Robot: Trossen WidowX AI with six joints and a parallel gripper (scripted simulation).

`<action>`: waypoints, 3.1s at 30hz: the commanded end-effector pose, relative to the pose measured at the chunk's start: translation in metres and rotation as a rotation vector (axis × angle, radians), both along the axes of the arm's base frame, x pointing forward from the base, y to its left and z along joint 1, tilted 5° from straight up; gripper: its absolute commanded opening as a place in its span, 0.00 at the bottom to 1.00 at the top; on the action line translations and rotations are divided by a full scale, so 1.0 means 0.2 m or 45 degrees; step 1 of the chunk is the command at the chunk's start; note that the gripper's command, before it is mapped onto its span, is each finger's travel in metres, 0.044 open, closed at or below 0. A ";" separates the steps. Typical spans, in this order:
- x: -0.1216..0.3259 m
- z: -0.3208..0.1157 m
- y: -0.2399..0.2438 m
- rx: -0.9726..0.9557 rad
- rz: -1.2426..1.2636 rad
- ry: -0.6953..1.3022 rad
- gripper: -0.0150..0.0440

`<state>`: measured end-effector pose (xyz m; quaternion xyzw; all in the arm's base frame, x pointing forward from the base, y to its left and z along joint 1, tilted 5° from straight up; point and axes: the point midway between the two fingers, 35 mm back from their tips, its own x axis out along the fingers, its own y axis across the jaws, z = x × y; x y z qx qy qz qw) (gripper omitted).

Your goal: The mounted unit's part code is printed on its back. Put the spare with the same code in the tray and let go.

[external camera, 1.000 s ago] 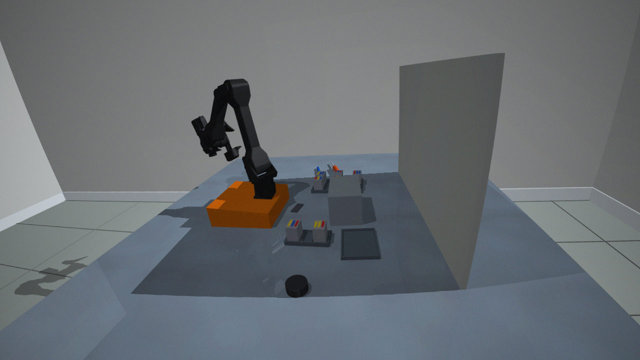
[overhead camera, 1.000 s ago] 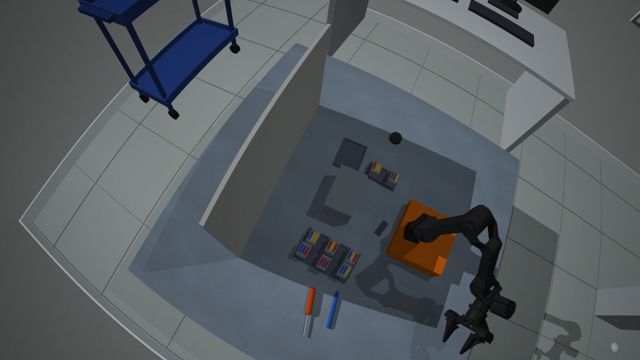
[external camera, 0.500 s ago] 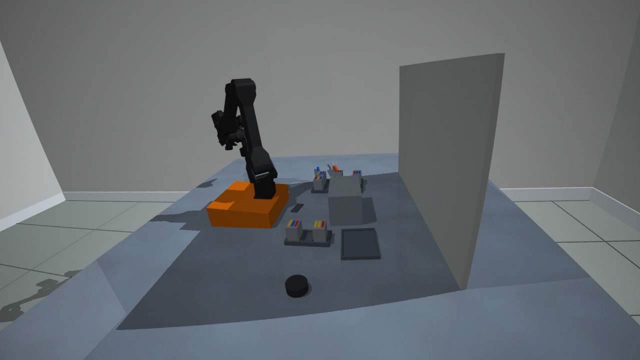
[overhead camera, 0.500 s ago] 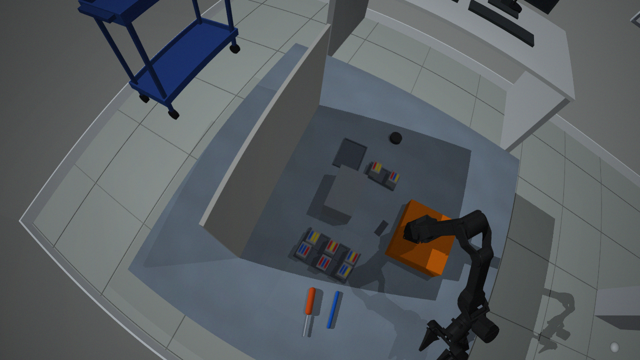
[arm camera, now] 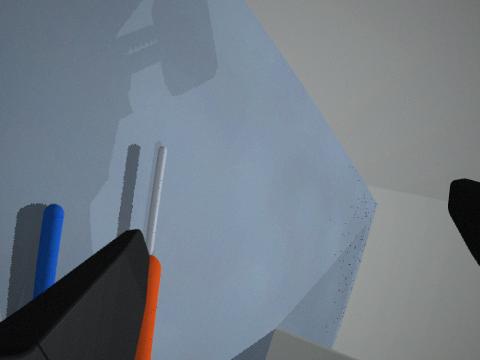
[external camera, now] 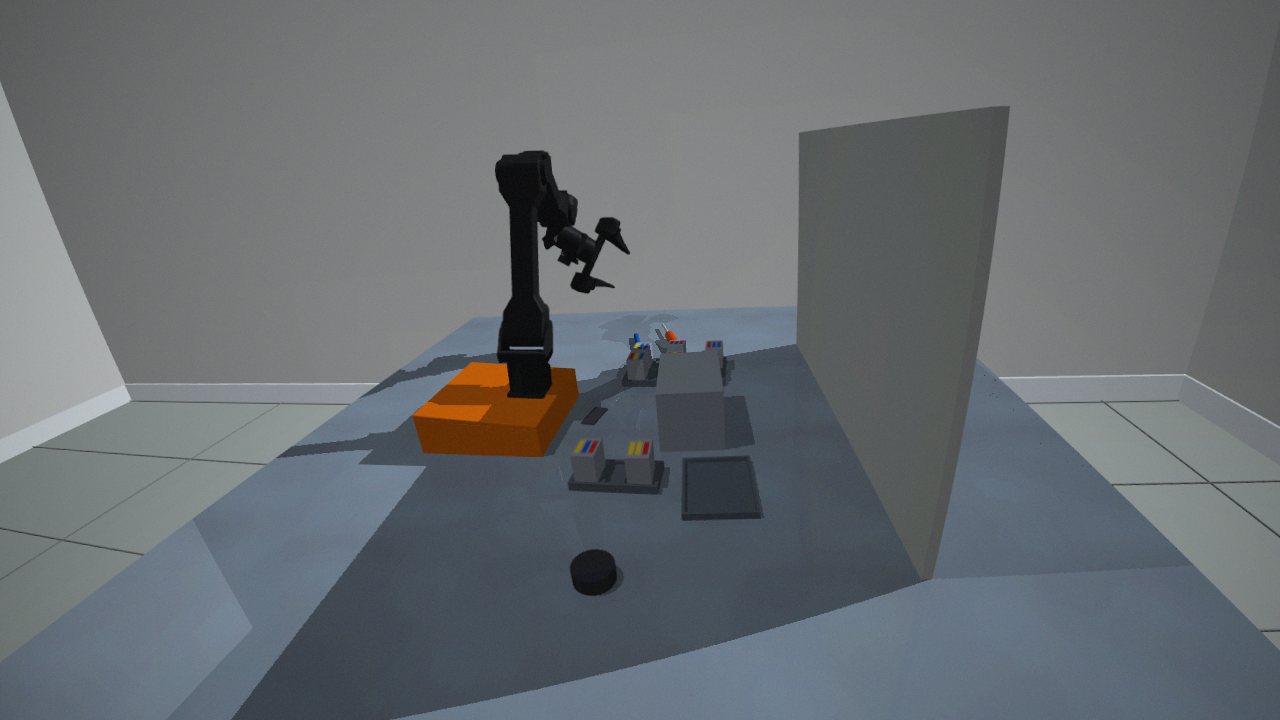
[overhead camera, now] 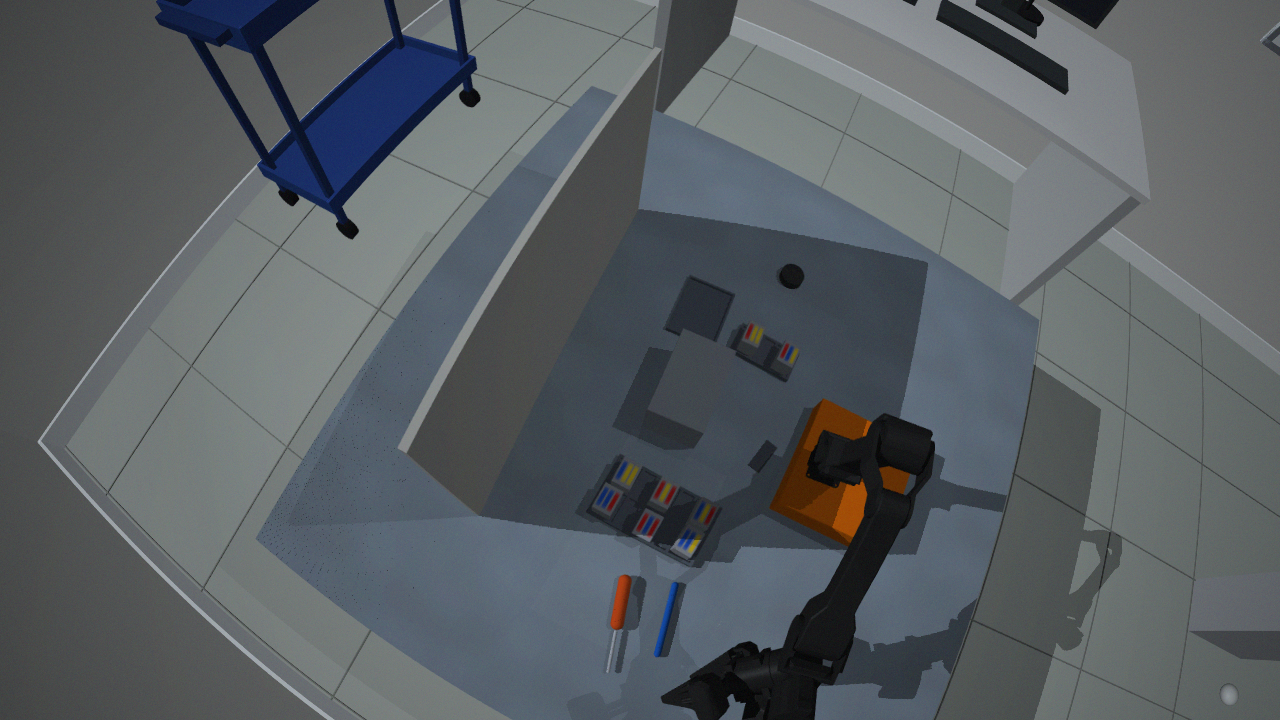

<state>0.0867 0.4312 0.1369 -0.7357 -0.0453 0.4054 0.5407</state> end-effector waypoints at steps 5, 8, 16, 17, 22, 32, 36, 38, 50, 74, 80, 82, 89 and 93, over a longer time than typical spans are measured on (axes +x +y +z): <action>0.67 0.07 -0.26 0.065 -0.506 0.267 1.00; 0.89 0.08 -0.44 0.111 -0.724 0.377 1.00; 1.30 0.13 -1.01 0.278 -1.314 0.663 1.00; 1.33 0.14 -1.09 0.301 -1.389 0.699 1.00; 1.44 0.20 -1.50 0.443 -1.773 0.883 1.00; 1.33 0.37 -2.26 0.855 -2.540 1.228 1.00; 1.32 0.38 -2.30 0.889 -2.590 1.250 1.00; 1.32 0.38 -2.30 0.889 -2.590 1.250 1.00; 1.32 0.38 -2.30 0.889 -2.590 1.250 1.00; 1.17 0.02 -1.11 -0.240 -0.979 1.131 0.96; 1.19 -0.16 -1.12 -0.240 -0.979 1.130 0.76; 1.19 -0.17 -1.13 -0.240 -0.979 1.130 0.76; 1.19 -0.17 -1.13 -0.240 -0.979 1.130 0.76; 1.20 -0.20 -1.13 -0.240 -0.979 1.130 0.76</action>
